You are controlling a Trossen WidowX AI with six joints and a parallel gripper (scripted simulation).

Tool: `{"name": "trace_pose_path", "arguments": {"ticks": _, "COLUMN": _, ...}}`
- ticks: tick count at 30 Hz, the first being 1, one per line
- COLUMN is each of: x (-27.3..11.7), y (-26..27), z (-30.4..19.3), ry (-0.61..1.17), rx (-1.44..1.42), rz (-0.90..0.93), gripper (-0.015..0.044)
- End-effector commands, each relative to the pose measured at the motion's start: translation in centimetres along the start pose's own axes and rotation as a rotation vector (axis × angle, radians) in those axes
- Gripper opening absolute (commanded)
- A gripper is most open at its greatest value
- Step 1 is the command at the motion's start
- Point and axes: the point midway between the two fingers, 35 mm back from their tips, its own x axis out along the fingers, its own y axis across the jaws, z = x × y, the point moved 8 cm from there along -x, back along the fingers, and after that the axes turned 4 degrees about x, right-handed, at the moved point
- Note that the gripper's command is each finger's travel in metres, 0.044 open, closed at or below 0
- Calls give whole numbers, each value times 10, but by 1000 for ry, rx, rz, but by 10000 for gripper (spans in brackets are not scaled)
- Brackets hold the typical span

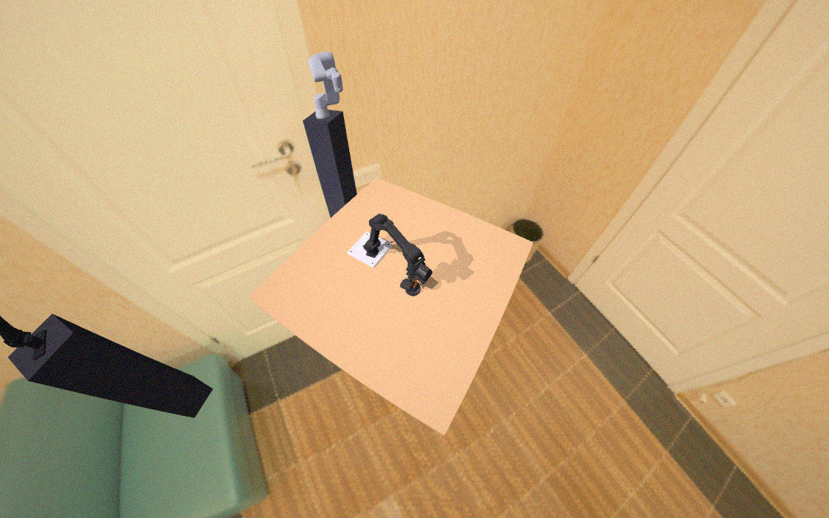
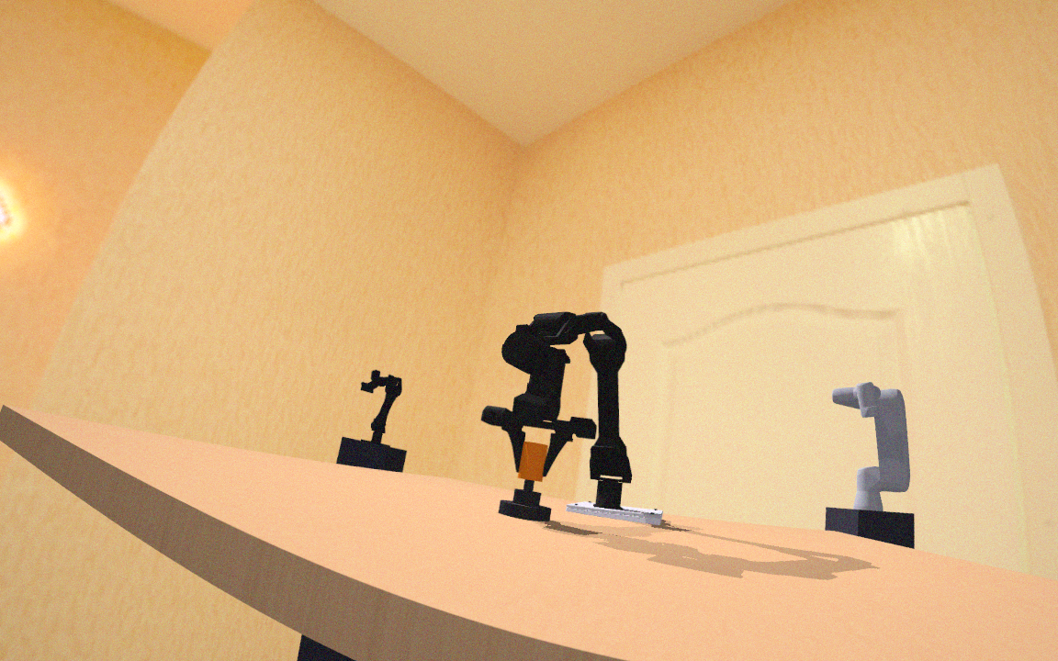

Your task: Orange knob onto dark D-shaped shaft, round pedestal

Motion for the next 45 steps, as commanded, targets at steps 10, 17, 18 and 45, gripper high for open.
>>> {"name": "trace_pose_path", "arguments": {"ticks": 10, "x": -6, "y": -1, "z": -2, "ry": 0, "rx": -198, "rz": 3, "gripper": 0}}
{"name": "trace_pose_path", "arguments": {"ticks": 17, "x": -5, "y": -1, "z": 1, "ry": -1, "rx": -208, "rz": 3, "gripper": 0}}
{"name": "trace_pose_path", "arguments": {"ticks": 18, "x": -4, "y": -1, "z": 2, "ry": -1, "rx": -208, "rz": 3, "gripper": 0}}
{"name": "trace_pose_path", "arguments": {"ticks": 45, "x": -2, "y": -1, "z": 2, "ry": -1, "rx": -208, "rz": 3, "gripper": 0}}
